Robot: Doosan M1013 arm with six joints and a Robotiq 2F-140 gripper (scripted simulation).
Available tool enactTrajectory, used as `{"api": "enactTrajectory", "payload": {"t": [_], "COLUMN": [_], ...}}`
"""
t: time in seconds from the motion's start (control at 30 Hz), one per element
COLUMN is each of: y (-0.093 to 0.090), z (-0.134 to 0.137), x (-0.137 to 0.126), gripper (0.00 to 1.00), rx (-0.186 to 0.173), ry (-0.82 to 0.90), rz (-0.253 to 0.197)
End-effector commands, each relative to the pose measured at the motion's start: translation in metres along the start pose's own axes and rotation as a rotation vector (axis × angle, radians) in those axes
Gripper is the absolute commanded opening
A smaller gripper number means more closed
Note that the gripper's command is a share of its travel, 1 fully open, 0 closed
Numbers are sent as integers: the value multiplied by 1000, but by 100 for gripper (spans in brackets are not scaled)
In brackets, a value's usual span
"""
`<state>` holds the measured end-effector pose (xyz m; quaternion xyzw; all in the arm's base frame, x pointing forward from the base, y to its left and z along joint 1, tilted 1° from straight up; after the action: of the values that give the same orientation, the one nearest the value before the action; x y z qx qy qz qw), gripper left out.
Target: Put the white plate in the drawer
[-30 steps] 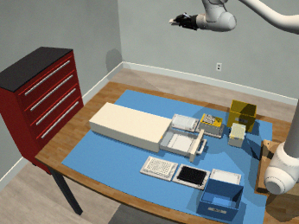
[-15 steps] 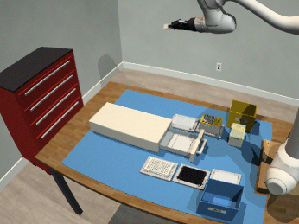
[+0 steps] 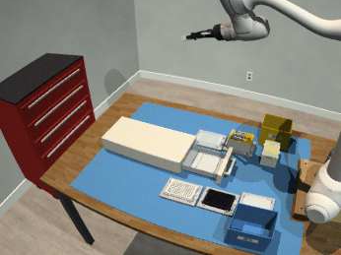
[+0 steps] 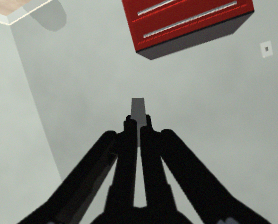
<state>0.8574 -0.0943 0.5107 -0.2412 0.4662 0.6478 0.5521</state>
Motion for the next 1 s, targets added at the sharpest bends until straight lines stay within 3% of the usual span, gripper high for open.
{"api": "enactTrajectory", "payload": {"t": [0.0,0.3,0.6,0.7,0.97], "y": [1,5,13,14,24], "z": [9,27,47,49,62], "x": [12,41,79,83,119], "gripper": [0,0,0,0,0], "rx": [-29,-68,-141,-146,-221], "ry": [94,250,514,530,760], "rz": [22,69,143,147,207]}}
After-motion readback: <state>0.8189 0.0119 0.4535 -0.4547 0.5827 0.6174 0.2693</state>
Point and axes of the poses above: the point where the finger pads meet when closed, its own y axis back along the fingers, its own z axis across the jaws, x = y × z, the point moved 1 cm from there along y, back along the fingers, and after that the axes turned 14 degrees about -y, right-handed, at the moved point
